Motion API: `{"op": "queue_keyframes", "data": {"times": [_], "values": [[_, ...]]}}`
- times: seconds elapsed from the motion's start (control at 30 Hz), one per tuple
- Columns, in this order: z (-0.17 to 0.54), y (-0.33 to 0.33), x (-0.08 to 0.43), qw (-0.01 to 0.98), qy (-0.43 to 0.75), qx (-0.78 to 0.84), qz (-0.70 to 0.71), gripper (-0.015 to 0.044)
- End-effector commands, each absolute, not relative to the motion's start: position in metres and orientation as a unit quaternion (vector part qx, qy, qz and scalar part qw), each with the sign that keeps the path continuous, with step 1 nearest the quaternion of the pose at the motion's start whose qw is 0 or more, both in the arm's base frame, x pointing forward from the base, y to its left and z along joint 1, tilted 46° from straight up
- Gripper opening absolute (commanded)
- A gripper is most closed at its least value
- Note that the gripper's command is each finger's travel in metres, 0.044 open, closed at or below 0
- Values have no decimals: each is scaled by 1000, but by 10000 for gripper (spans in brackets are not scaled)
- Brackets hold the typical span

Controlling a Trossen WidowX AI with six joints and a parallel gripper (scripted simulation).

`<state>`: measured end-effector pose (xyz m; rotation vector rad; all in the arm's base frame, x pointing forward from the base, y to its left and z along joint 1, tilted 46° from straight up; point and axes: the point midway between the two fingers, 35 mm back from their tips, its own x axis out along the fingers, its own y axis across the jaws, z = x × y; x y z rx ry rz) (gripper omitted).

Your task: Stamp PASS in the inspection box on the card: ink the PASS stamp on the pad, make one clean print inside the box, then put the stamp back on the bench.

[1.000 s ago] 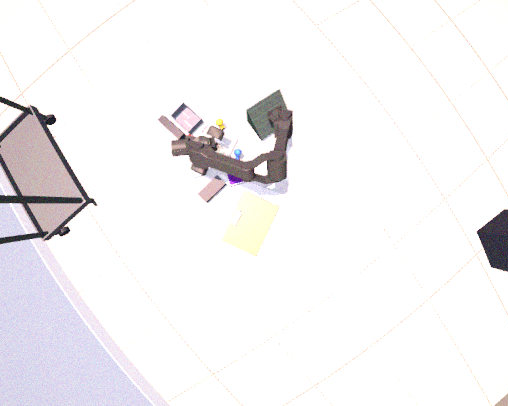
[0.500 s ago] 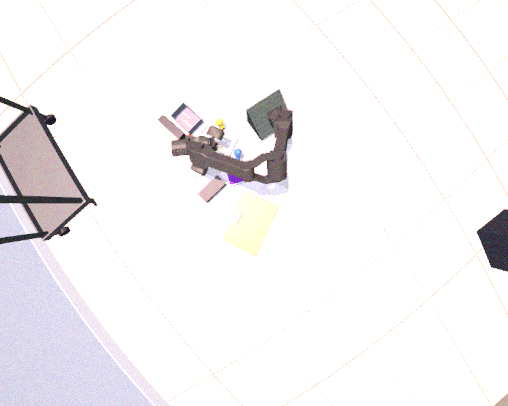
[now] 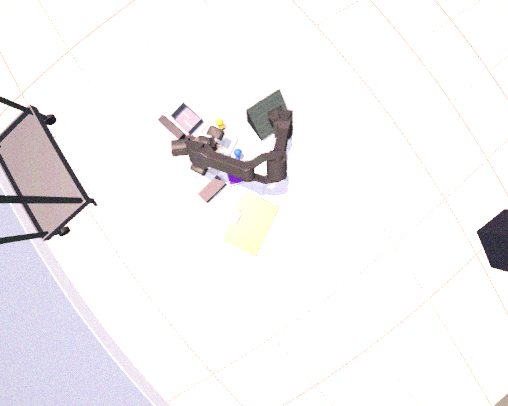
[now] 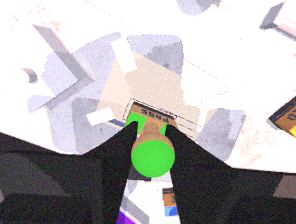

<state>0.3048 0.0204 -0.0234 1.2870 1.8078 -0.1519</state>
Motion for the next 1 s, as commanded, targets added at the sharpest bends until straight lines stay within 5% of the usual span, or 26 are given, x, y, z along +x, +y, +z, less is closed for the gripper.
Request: {"op": "queue_keyframes", "data": {"times": [0.0,0.97], "values": [[-22,21,305,442,730,518,-59,0],[-4,1,308,443,730,518,-60,0]]}}
